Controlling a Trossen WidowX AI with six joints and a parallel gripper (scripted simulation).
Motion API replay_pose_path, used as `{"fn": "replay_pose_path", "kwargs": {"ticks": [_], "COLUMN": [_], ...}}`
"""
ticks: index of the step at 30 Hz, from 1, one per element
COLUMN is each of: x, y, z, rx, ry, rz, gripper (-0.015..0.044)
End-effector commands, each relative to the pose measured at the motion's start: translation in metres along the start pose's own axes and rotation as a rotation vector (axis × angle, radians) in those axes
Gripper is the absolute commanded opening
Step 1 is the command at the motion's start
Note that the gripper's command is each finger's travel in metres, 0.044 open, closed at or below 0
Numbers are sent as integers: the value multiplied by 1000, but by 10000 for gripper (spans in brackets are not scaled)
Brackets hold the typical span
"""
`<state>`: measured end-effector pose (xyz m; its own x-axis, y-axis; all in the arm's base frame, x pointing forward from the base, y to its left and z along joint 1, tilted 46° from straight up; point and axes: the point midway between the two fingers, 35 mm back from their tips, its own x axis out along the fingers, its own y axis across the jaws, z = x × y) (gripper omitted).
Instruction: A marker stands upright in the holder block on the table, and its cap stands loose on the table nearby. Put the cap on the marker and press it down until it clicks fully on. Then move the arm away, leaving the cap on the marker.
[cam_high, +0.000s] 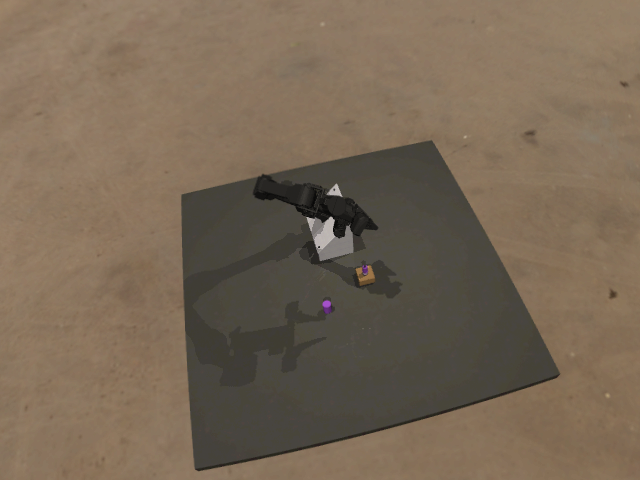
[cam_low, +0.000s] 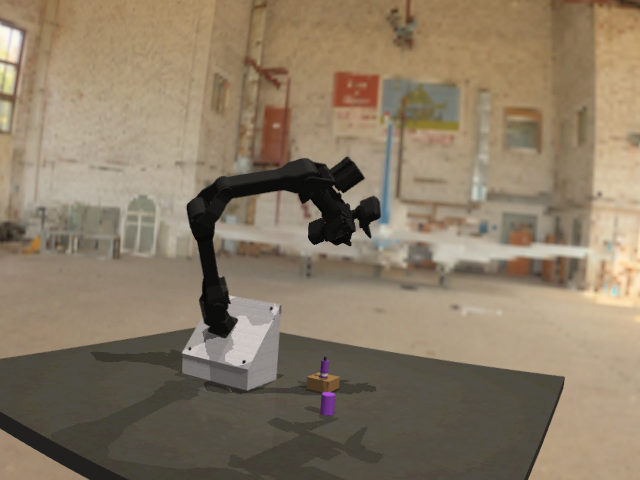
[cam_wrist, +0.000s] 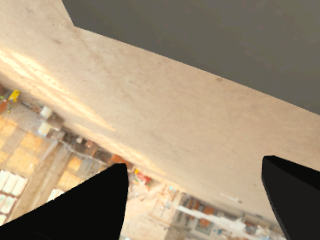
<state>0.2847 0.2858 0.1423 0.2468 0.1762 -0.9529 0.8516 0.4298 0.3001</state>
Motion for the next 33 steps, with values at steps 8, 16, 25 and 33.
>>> {"fn": "replay_pose_path", "kwargs": {"ticks": [8, 16, 25, 33], "x": [29, 27, 21, 40], "y": [-13, -70, -77, -91], "z": [167, 283, 305, 331], "rx": [113, 142, 140, 140], "ry": [-449, -815, -872, -874], "rz": [-146, -385, -436, -436], "gripper": [259, 259, 259, 259]}}
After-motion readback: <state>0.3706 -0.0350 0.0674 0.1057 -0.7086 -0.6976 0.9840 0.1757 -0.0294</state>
